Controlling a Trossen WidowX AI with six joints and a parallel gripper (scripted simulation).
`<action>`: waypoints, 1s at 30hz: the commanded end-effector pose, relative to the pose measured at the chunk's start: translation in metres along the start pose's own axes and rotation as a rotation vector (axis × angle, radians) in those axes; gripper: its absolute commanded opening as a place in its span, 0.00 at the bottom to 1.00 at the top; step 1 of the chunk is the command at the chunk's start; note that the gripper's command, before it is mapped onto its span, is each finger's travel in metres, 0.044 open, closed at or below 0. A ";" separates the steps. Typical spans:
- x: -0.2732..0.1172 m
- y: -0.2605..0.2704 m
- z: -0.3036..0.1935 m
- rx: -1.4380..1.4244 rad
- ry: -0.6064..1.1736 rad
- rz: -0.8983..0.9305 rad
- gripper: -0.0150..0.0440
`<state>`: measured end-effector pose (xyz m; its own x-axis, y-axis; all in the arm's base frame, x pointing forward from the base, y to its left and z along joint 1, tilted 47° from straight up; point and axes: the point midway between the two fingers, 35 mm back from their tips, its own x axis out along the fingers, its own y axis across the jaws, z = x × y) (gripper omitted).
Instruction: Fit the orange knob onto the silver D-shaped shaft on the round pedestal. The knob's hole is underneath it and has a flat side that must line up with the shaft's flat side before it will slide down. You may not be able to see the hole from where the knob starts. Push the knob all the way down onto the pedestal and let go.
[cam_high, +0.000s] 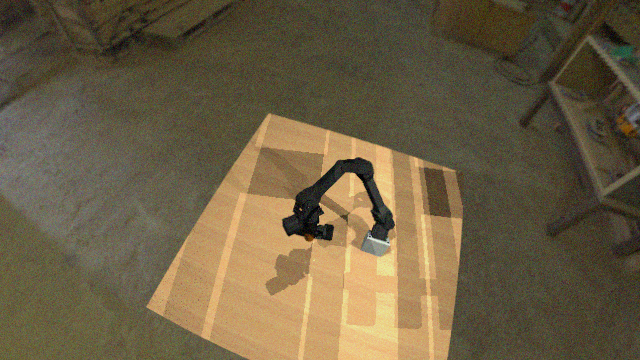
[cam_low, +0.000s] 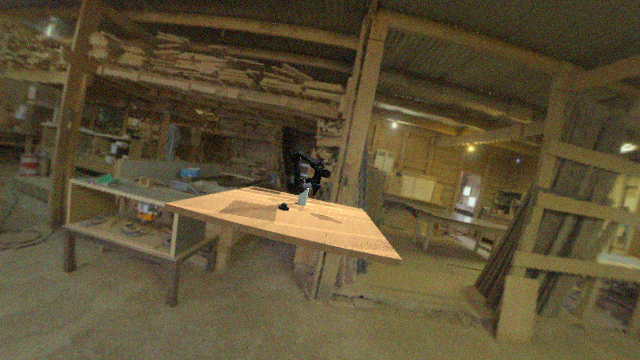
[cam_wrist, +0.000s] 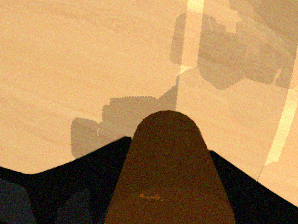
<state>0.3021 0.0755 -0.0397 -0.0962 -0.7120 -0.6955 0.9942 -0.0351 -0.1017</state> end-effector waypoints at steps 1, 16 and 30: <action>-0.003 0.002 0.003 0.004 0.008 0.001 0.25; 0.006 0.018 0.043 -0.001 0.025 0.009 0.25; 0.016 0.028 0.084 -0.002 0.031 0.013 0.25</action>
<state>0.3297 0.0115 -0.0007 -0.0955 -0.6894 -0.7180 0.9944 -0.0325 -0.1010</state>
